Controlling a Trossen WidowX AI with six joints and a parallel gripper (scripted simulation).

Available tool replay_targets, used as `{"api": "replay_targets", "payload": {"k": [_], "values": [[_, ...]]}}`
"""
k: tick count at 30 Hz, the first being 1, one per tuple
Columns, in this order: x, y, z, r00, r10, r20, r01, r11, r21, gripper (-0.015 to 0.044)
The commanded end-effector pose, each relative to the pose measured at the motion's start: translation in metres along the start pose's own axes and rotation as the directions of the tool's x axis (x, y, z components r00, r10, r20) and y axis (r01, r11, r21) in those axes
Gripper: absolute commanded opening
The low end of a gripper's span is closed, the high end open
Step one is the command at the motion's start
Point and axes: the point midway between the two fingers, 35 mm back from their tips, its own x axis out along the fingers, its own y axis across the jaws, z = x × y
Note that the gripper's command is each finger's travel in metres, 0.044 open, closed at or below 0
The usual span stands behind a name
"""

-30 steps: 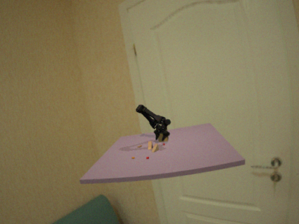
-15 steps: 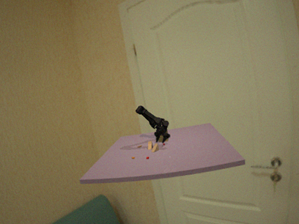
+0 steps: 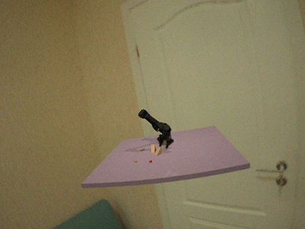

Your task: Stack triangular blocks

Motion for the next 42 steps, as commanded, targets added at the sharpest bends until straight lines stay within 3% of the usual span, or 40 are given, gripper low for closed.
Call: {"api": "replay_targets", "payload": {"k": [1, 42], "values": [[0.005, -0.002, -0.005, 1.000, 0.001, -0.009, -0.001, 1.000, -0.021, 0.0440], [0.054, -0.016, 0.010, 0.999, -0.008, 0.050, 0.009, 1.000, -0.028, 0.0440]]}}
